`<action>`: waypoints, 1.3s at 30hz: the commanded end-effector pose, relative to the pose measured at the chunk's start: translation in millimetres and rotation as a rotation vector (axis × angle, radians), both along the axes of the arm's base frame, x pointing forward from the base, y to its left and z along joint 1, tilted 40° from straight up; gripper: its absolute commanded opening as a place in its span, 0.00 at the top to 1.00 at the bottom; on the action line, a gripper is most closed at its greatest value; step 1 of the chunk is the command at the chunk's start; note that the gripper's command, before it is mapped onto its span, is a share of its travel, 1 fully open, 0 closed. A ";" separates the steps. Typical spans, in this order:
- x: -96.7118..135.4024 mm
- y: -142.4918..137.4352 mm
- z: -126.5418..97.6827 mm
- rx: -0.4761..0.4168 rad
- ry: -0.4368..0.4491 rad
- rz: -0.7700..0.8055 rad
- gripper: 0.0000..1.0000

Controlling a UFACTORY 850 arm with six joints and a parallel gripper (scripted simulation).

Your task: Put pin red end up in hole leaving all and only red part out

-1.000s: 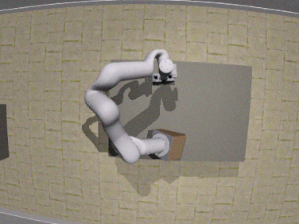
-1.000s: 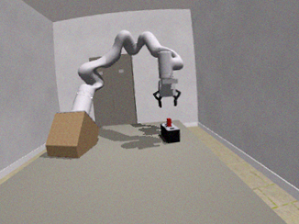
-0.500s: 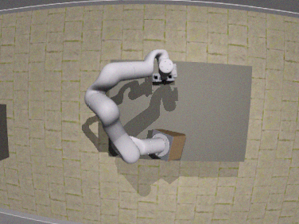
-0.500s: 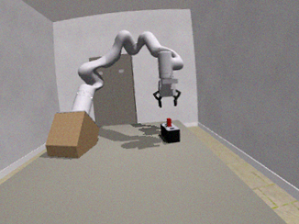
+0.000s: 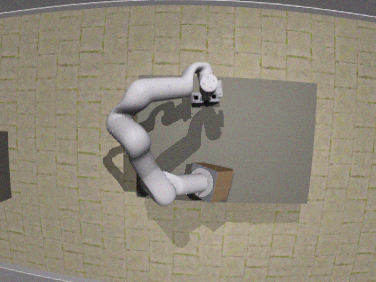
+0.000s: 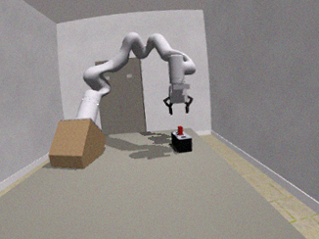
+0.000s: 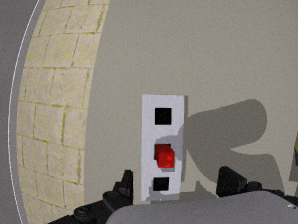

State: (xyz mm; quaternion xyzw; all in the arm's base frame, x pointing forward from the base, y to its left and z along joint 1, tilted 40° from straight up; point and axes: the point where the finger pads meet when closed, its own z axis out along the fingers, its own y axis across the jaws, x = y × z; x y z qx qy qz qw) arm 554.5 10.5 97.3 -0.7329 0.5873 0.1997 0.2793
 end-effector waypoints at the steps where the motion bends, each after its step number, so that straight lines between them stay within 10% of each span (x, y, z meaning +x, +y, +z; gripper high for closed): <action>1: 0.7 -0.6 0.6 0.000 -0.002 -0.001 0.00; 2: 4.5 38.6 -44.8 0.000 -0.002 -0.001 0.00; 35: 5.3 63.8 -75.7 -0.001 -0.001 -0.001 0.00; 36: 5.3 63.4 -75.2 -0.001 -0.001 -0.001 1.00; 39: 5.3 63.4 -75.2 -0.001 -0.001 -0.001 1.00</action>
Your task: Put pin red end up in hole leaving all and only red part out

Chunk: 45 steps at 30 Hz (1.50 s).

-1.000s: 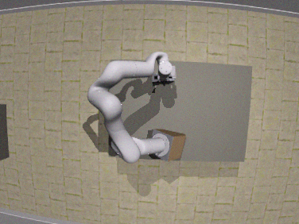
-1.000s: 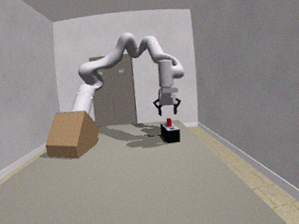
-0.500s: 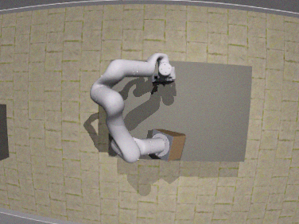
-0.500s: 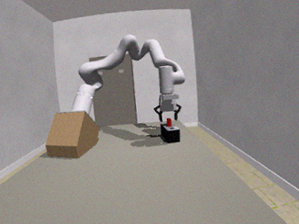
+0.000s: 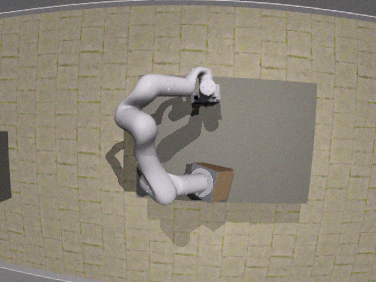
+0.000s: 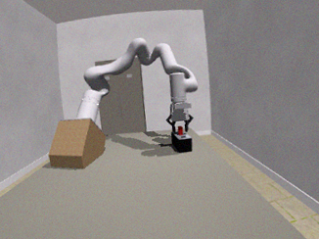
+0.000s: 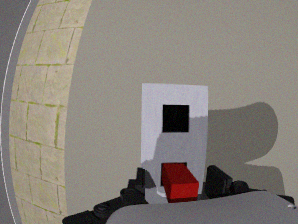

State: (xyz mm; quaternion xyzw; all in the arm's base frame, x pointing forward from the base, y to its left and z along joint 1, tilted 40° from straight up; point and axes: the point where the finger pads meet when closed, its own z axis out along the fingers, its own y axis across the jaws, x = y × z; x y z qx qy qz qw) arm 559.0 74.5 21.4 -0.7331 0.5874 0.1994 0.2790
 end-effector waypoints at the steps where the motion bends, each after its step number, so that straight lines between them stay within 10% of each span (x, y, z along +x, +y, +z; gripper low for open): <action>1: 0.7 -0.7 0.8 0.000 -0.002 -0.001 1.00; 45: 0.9 -6.1 8.0 0.000 -0.002 -0.001 1.00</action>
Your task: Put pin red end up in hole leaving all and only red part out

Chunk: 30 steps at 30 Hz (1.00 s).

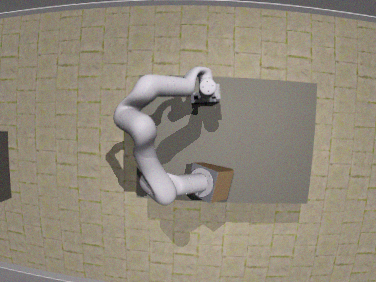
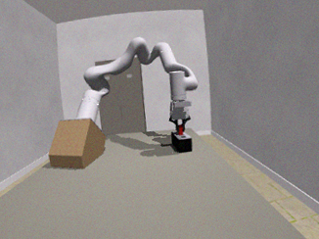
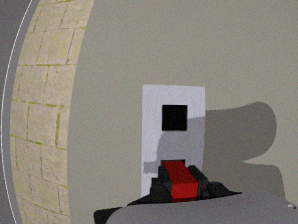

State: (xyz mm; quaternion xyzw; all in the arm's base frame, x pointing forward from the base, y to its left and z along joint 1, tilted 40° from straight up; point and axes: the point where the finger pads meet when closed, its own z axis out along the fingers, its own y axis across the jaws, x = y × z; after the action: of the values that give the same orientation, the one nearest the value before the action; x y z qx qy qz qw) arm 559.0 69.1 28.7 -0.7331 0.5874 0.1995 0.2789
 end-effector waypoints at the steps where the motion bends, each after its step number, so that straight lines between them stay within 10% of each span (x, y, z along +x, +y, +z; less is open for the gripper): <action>1: 0.8 -0.6 0.7 0.000 -0.002 -0.001 1.00; 30: -0.1 -17.2 20.4 0.000 -0.002 -0.001 1.00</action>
State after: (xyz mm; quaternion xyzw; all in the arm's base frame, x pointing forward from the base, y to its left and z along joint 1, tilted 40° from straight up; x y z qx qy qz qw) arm 558.2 52.8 47.9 -0.7331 0.5874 0.1994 0.2789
